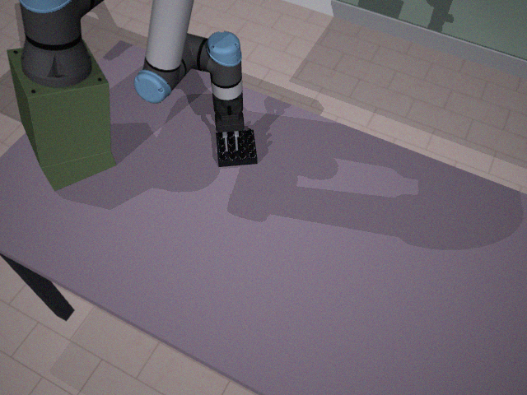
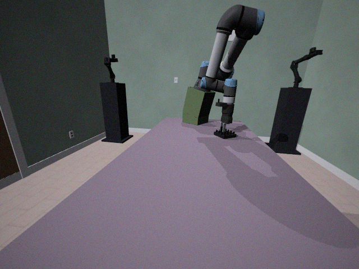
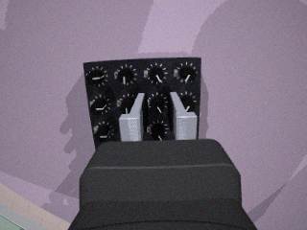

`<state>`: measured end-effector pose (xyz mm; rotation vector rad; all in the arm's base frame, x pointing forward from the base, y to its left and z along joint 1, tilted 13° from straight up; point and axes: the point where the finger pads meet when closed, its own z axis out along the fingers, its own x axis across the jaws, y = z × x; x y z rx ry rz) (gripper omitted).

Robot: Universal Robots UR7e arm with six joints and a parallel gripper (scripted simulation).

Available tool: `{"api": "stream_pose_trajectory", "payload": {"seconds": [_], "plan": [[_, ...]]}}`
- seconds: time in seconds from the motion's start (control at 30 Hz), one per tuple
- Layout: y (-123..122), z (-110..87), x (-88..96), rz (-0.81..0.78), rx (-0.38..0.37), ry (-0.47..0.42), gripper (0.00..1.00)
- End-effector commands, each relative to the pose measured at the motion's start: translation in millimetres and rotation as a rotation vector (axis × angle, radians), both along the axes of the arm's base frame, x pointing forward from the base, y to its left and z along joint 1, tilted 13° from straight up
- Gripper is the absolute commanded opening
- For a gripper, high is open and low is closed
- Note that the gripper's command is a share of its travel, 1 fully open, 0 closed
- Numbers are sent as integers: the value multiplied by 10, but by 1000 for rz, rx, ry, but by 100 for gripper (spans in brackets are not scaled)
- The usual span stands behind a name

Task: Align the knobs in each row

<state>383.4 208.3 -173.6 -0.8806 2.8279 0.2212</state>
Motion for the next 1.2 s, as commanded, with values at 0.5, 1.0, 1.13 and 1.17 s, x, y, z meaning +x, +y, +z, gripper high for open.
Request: {"api": "stream_pose_trajectory", "payload": {"seconds": [0.5,1.0,1.13,1.17], "plan": [[-58,299,-32,0,0,-1,46],[-72,374,-42,0,0,-1,46],[-72,374,-42,0,0,-1,46],[-72,374,-42,0,0,-1,100]]}}
